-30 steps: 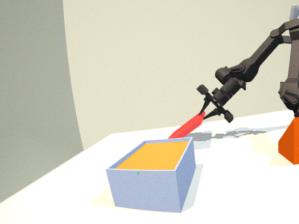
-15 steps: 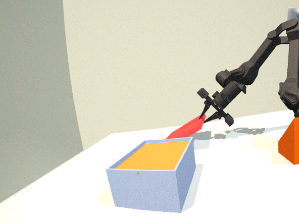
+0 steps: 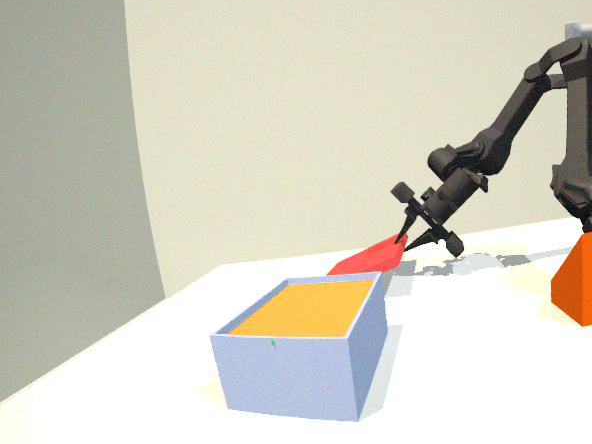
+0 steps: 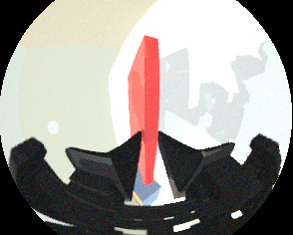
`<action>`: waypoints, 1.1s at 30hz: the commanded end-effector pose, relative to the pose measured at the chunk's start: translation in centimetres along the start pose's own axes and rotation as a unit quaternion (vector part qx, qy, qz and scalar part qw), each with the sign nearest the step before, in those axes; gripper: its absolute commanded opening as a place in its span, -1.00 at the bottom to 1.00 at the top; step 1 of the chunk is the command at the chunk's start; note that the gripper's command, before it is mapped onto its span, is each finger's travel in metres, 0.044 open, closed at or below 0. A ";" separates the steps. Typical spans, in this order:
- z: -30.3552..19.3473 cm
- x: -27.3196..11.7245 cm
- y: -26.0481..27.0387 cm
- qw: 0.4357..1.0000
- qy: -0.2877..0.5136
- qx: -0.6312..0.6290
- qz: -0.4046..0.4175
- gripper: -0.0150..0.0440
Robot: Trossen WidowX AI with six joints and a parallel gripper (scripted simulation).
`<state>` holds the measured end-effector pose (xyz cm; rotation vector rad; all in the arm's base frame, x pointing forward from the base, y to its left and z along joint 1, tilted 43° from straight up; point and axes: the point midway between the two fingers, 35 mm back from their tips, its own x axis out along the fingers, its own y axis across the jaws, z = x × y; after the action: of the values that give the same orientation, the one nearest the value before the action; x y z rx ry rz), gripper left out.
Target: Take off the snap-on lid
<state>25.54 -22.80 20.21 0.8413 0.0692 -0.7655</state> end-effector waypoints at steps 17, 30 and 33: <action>-0.1 -0.3 -0.5 1.000 0.007 0.000 -0.015 0.71; -0.1 -2.3 -2.2 1.000 0.007 0.000 -0.015 1.00; -0.1 -2.8 -2.6 1.000 0.007 -0.001 -0.016 1.00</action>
<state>22.57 -22.39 19.79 0.8458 0.0877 -0.7907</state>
